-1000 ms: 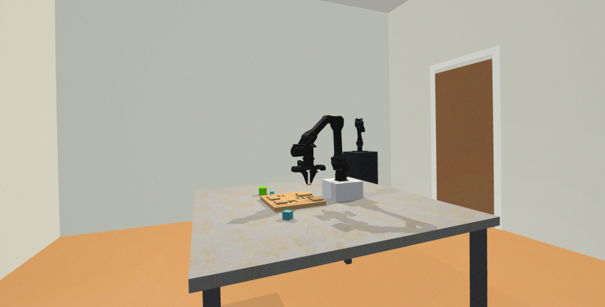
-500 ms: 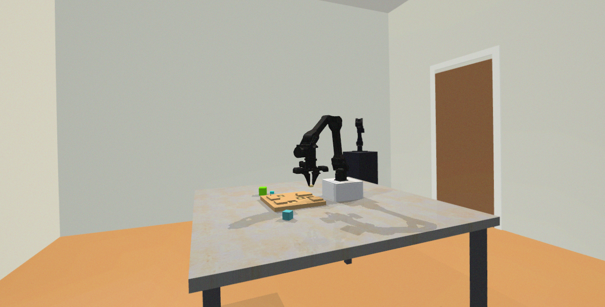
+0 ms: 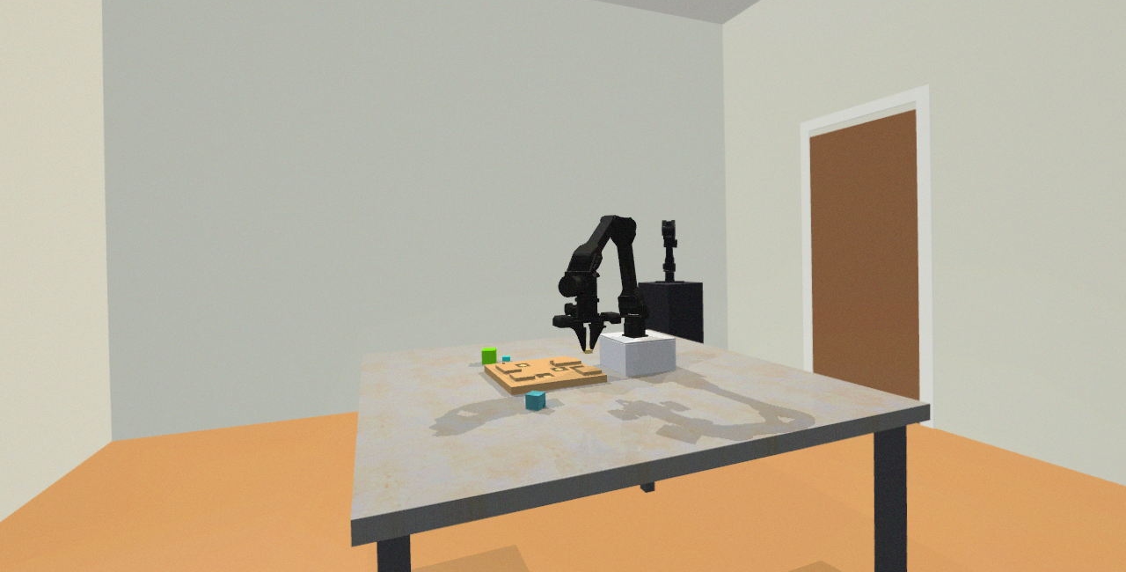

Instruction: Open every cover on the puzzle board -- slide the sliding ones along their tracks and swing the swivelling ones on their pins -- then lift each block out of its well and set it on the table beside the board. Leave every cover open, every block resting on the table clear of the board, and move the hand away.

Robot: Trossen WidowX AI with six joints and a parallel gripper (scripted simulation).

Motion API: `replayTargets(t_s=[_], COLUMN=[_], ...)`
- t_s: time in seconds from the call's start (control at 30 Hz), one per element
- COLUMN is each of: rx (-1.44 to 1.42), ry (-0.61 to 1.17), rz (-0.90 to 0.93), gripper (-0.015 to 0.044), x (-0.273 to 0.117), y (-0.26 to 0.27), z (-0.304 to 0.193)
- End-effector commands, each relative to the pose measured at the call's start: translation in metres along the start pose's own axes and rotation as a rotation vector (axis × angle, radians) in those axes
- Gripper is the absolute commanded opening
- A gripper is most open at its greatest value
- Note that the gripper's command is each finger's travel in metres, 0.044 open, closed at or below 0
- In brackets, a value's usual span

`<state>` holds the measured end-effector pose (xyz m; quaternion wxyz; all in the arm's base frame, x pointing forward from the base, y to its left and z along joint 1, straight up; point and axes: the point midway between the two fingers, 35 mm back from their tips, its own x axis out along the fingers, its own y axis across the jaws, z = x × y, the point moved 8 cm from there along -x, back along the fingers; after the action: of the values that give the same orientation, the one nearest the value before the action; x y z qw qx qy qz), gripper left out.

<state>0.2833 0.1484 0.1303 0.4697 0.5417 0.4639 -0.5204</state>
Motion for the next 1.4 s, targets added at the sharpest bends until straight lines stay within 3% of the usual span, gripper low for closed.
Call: replayTargets(t_s=[0.0,1.37], rx=[0.001,0.001], ry=[0.0,0.0], rz=[-0.004,-0.004], gripper=[0.008,0.008], x=[0.002,0.064], y=[-0.003,0.0], z=[-0.016,-0.019])
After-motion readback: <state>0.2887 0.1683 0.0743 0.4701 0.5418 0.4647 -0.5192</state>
